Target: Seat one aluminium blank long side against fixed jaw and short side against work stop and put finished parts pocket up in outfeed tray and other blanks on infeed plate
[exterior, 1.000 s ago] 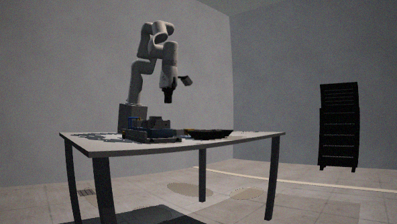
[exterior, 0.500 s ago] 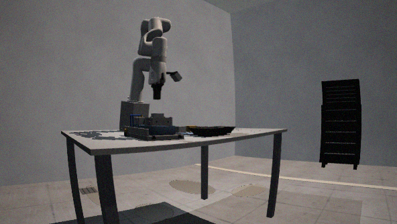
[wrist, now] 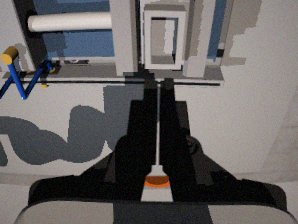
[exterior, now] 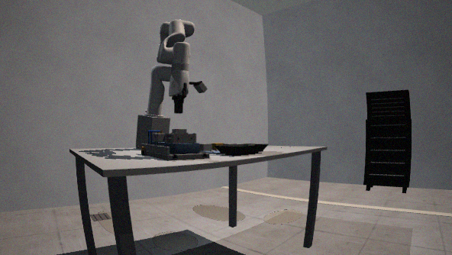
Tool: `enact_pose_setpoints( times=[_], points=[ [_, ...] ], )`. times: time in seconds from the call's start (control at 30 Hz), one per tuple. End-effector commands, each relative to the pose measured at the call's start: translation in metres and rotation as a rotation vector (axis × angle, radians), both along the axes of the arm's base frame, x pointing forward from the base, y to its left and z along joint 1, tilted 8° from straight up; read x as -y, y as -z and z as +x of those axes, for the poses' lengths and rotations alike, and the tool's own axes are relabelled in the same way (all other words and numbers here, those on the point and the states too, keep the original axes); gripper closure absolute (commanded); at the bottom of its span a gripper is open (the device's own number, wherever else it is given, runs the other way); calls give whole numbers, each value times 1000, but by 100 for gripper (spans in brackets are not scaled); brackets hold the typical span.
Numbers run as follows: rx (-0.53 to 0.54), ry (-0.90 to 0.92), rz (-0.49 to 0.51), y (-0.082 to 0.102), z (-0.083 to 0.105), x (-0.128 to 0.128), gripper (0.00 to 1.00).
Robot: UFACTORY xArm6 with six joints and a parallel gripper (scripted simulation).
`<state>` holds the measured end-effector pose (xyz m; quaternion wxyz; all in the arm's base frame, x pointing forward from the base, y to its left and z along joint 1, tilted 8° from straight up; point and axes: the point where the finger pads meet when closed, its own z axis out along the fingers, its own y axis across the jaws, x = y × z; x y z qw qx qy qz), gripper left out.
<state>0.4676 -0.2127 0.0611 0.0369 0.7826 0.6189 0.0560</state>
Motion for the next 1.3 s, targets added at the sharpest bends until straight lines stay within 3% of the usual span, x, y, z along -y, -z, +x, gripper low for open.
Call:
enact_pose_setpoints(
  times=[0.0,0.67,0.7,1.27],
  points=[
    [4,0,-2,-2,1,1,100],
    [4,0,-2,-2,4,-1,100],
    [4,0,-2,-2,4,-1,31],
    [4,0,-2,-2,4,-1,31]
  ],
)
